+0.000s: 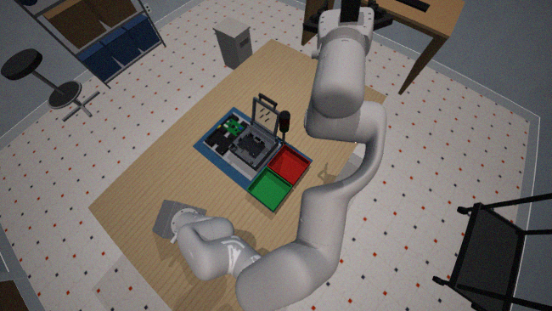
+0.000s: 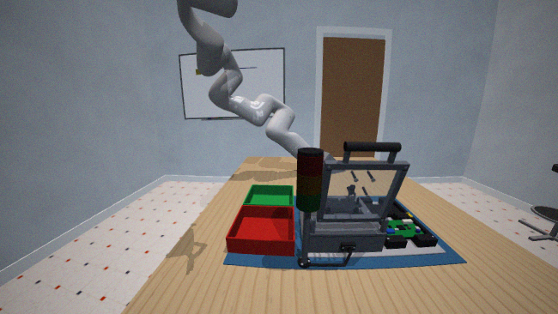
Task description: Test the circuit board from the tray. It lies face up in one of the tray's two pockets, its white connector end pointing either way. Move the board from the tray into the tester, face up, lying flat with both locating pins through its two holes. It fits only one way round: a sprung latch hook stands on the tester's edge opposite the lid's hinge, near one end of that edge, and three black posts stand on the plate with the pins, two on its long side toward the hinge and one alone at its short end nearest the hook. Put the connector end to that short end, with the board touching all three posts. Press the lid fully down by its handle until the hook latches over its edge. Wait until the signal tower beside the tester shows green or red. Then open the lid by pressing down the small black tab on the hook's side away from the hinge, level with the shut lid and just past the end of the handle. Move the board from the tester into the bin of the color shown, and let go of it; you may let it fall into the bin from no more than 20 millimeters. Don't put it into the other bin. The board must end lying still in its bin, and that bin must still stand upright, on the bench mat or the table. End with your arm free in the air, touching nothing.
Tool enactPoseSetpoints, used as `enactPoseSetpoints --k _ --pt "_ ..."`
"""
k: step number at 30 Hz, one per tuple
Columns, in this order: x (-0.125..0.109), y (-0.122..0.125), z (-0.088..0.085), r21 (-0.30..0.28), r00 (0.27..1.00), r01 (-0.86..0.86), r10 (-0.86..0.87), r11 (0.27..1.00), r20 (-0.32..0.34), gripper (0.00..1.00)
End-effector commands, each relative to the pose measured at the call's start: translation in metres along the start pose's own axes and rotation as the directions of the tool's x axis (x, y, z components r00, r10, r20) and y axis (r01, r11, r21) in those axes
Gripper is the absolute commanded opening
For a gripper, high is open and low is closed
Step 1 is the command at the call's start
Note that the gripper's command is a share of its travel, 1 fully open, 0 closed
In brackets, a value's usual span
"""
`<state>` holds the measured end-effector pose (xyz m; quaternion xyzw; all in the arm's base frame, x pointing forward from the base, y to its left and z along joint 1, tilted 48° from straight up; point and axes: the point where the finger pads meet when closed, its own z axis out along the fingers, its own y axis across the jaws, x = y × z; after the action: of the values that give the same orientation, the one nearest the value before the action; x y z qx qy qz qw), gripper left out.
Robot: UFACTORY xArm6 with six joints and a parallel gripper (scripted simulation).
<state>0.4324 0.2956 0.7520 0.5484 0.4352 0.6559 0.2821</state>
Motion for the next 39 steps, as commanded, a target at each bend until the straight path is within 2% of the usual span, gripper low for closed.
enactPoseSetpoints --k 1,20,24,32,34,35,39 --pt "0.001 0.001 0.000 -0.001 1.000 0.000 0.000 1.000 -0.002 1.00" --pt "-0.001 -0.003 0.003 0.007 1.000 0.002 -0.002 1.000 0.011 1.00" --pt "-0.017 -0.035 0.031 0.068 0.994 0.021 -0.028 0.997 0.105 1.00" --pt "-0.041 -0.083 0.063 0.162 0.970 0.045 -0.082 0.986 0.228 1.00" --pt "-0.041 -0.083 0.063 0.162 0.970 0.045 -0.082 0.986 0.228 1.00" --pt "-0.050 -0.103 0.072 0.201 0.956 0.054 -0.108 0.978 0.272 1.00" --pt "-0.061 -0.126 0.082 0.247 0.936 0.063 -0.143 0.967 0.321 1.00"
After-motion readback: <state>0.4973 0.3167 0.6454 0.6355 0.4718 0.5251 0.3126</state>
